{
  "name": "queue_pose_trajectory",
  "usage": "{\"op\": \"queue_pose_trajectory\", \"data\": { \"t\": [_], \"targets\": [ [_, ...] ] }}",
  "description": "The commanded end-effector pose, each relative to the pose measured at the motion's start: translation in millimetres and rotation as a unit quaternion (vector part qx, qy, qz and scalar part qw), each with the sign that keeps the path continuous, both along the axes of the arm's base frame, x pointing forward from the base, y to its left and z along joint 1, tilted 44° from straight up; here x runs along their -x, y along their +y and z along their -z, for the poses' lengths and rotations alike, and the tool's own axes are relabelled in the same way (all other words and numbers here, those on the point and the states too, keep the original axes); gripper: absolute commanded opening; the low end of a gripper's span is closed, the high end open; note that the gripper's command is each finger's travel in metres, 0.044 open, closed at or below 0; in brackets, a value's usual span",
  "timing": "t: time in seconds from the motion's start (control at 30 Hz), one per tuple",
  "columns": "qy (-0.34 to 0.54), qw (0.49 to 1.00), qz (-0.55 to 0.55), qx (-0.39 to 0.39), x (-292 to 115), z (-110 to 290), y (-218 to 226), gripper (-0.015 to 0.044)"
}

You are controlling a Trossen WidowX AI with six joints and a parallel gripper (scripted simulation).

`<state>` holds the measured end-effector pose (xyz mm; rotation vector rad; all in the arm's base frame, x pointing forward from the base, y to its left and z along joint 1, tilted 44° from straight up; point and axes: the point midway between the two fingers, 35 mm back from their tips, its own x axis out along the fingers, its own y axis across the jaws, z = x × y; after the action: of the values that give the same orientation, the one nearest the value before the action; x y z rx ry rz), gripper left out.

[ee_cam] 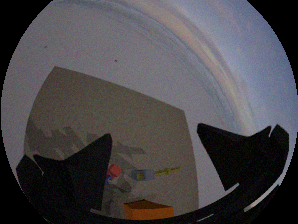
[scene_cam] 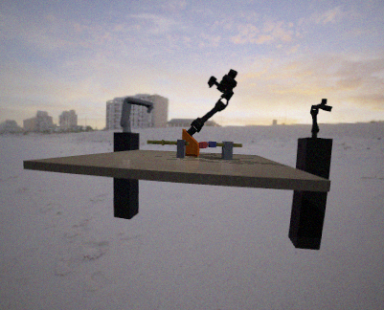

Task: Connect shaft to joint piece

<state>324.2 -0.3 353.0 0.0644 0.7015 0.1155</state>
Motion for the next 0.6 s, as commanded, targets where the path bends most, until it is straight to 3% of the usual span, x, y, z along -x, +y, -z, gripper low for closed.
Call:
{"op": "queue_pose_trajectory", "data": {
  "t": [0.0,0.57],
  "targets": [
    [0.063,0.997,-0.032,-0.021,-16.3,38.8,8.7,0.044],
    [0.286,0.937,-0.132,-0.153,-42.9,179.8,44.8,0.044]
  ]
}}
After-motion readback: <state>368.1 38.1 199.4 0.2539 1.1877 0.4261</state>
